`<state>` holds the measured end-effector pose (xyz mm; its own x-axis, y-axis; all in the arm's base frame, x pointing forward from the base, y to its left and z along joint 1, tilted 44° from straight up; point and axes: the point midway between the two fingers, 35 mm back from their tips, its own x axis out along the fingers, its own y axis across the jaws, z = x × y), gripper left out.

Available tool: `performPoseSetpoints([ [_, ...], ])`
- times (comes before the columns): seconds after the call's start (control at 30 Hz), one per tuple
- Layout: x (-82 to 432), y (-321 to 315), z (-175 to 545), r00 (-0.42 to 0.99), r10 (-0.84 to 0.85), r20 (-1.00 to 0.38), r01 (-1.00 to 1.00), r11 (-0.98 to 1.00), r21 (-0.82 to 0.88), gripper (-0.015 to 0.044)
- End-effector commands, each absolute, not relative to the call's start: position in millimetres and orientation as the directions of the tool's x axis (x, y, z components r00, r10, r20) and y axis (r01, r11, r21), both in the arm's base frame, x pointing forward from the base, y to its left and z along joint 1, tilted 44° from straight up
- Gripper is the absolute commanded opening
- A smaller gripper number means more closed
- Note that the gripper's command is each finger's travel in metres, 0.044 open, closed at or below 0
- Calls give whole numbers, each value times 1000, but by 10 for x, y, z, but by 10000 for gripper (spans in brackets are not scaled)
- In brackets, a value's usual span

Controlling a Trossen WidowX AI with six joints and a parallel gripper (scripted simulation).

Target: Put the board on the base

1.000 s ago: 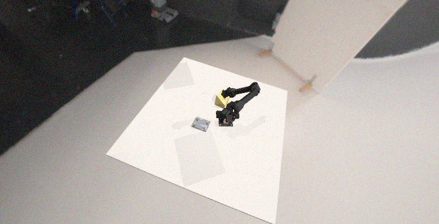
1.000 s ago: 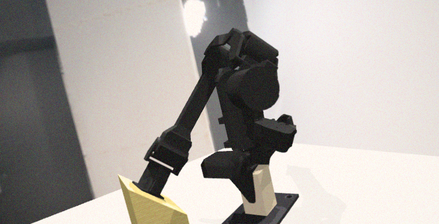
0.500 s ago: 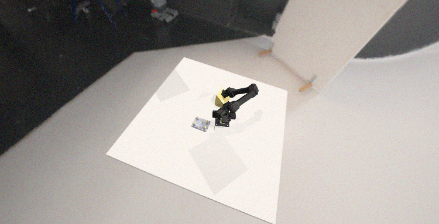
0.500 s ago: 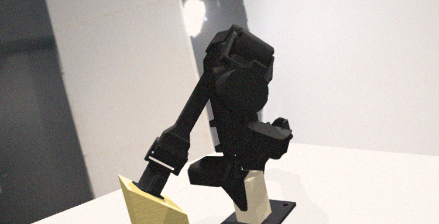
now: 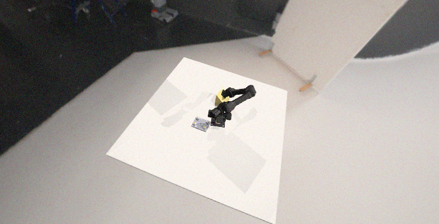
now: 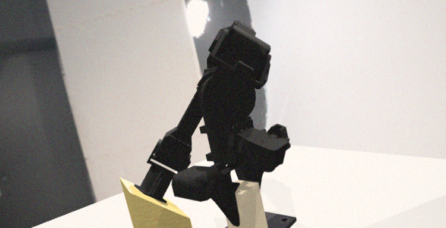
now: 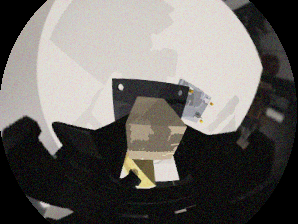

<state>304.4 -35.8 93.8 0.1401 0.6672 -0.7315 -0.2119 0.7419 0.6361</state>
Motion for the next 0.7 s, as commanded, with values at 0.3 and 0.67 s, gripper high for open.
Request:
performPoseSetpoints([
  [0.3,3134,-626,732,142,660,-738,-122,751,648,0],
  [0.67,3196,-833,559,142,659,-738,-71,751,657,0],
])
